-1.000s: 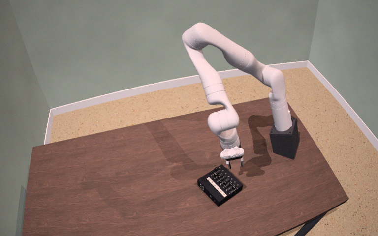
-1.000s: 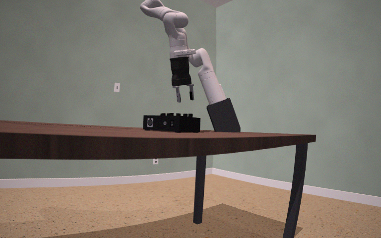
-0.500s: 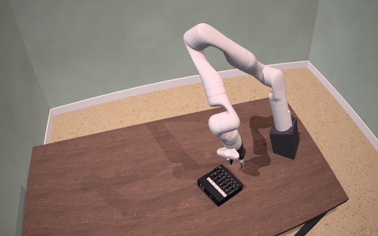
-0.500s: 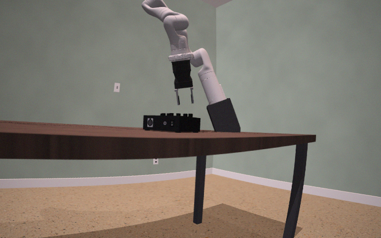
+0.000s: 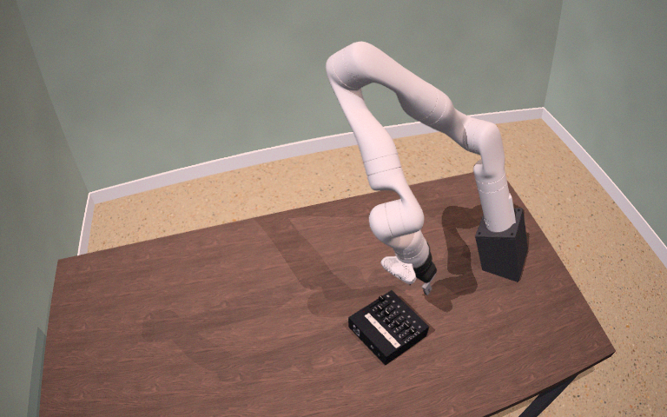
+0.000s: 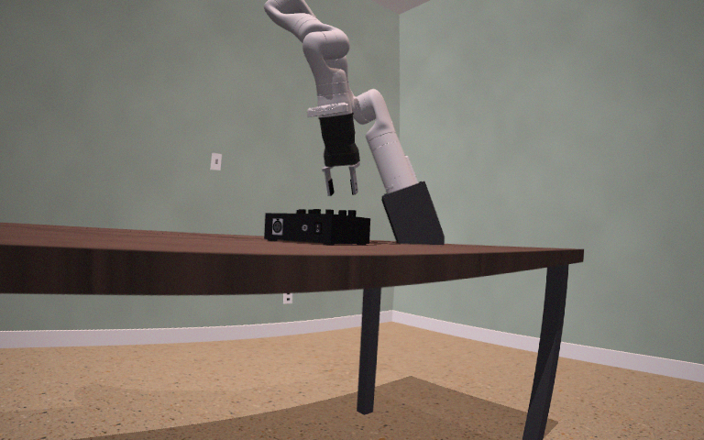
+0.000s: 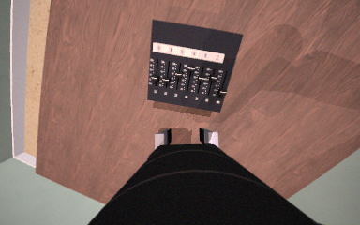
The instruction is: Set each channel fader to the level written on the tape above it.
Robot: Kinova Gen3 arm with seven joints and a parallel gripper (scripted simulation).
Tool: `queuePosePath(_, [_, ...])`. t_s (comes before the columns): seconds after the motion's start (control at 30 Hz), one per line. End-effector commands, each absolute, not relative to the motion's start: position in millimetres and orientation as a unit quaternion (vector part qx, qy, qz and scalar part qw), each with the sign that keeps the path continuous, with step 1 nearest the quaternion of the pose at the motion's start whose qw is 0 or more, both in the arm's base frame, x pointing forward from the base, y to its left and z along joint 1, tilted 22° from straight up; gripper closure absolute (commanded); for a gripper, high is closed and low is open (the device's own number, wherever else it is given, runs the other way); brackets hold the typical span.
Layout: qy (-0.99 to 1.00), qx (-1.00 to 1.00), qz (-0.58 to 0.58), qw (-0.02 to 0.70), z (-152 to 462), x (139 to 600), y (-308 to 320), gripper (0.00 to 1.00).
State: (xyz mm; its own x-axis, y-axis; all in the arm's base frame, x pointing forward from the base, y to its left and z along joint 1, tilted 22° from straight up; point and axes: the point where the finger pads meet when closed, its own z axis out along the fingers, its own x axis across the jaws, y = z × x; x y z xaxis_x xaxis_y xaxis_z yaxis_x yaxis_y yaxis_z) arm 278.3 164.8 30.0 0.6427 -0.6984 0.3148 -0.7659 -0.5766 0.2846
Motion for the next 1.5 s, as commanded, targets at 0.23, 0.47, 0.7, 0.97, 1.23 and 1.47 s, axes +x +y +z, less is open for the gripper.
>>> queuePosePath(0.23, [-0.472,0.854,0.092,0.199,27.7,274.0,160.2,0.0])
queuePosePath(0.47, [-0.484,0.847,0.094,0.199,27.5,273.6,158.9,0.0])
queuePosePath(0.7, [-0.489,0.844,0.095,0.199,27.4,273.4,158.3,0.0])
queuePosePath(0.97, [-0.489,0.844,0.095,0.199,27.4,273.4,158.3,0.0])
queuePosePath(1.23, [-0.489,0.844,0.095,0.199,27.4,273.4,158.3,0.0])
queuePosePath(1.47, [-0.489,0.844,0.095,0.199,27.4,273.4,158.3,0.0])
